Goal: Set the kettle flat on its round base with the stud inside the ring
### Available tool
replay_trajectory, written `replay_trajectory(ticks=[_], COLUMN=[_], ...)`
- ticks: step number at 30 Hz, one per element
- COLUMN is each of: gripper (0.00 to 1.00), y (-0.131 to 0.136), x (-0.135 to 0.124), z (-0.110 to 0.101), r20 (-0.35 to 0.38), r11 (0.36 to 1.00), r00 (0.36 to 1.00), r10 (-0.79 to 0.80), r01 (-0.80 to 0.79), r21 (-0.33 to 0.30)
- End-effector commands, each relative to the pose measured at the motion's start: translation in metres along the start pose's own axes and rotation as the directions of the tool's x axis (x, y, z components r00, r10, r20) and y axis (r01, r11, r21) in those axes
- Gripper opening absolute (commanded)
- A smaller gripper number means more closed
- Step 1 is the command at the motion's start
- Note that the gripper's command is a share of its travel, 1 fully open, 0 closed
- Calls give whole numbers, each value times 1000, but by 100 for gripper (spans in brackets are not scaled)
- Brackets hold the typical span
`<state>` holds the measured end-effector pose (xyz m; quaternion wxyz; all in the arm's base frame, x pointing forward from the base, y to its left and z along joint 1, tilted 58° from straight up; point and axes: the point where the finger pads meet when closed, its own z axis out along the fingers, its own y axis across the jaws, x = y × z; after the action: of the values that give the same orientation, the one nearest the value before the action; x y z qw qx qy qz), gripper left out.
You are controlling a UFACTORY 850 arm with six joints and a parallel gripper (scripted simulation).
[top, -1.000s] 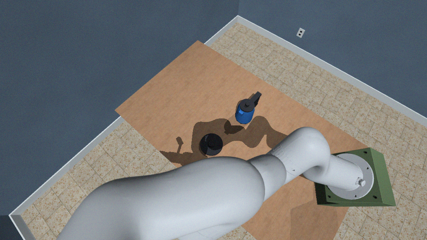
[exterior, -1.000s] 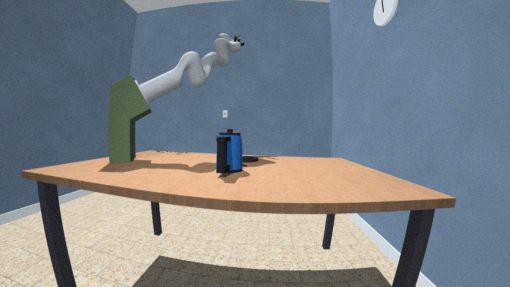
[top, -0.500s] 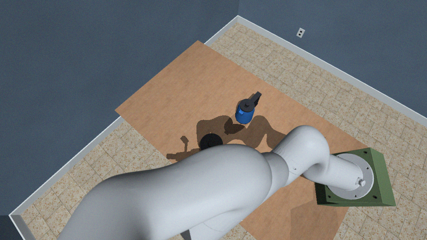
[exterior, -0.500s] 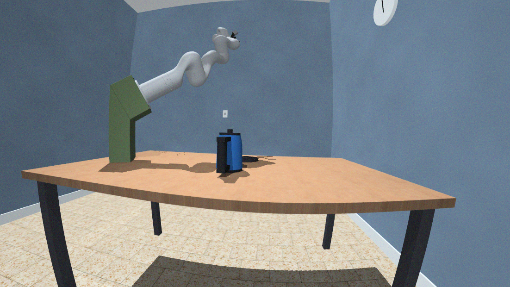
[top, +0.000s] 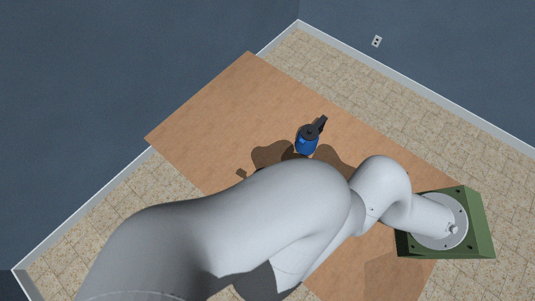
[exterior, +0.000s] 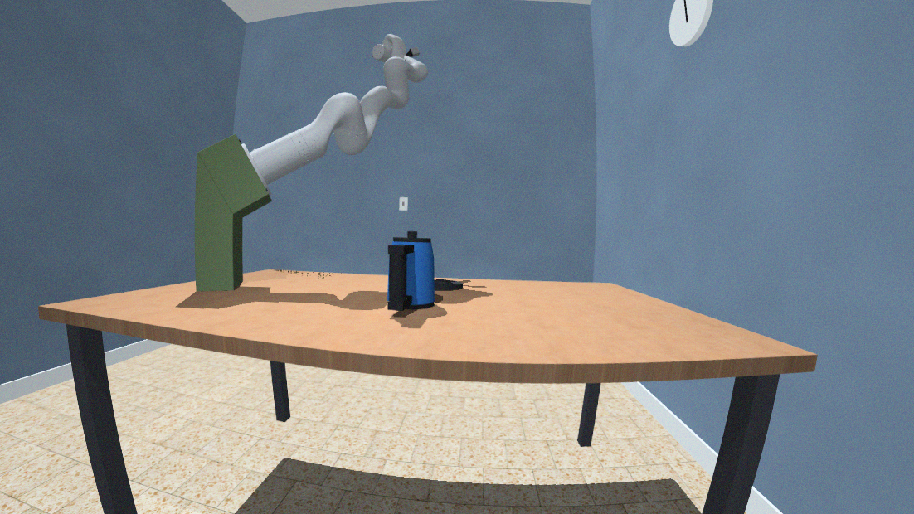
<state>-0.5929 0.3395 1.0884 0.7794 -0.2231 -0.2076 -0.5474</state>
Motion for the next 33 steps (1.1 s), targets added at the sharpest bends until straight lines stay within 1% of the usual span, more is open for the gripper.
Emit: replay_trajectory(ticks=[1, 6, 14, 16, 20, 31, 33], gripper=[81, 81, 81, 81, 81, 81, 81], y=[-16, -45, -88, -88, -111, -156, -156], x=[-7, -17, -28, -28, -31, -30, -30], z=[-20, -54, -112, -112, -149, -237, -237], r20=[73, 185, 348, 348, 439, 615, 615], r11=[998, 991, 971, 971, 957, 926, 926], r00=[996, 974, 910, 910, 858, 718, 718], r10=[55, 132, 226, 226, 268, 326, 326], r01=[-55, -135, -238, -238, -289, -375, -375], r21=[3, 4, -6, -6, -18, -53, -53])
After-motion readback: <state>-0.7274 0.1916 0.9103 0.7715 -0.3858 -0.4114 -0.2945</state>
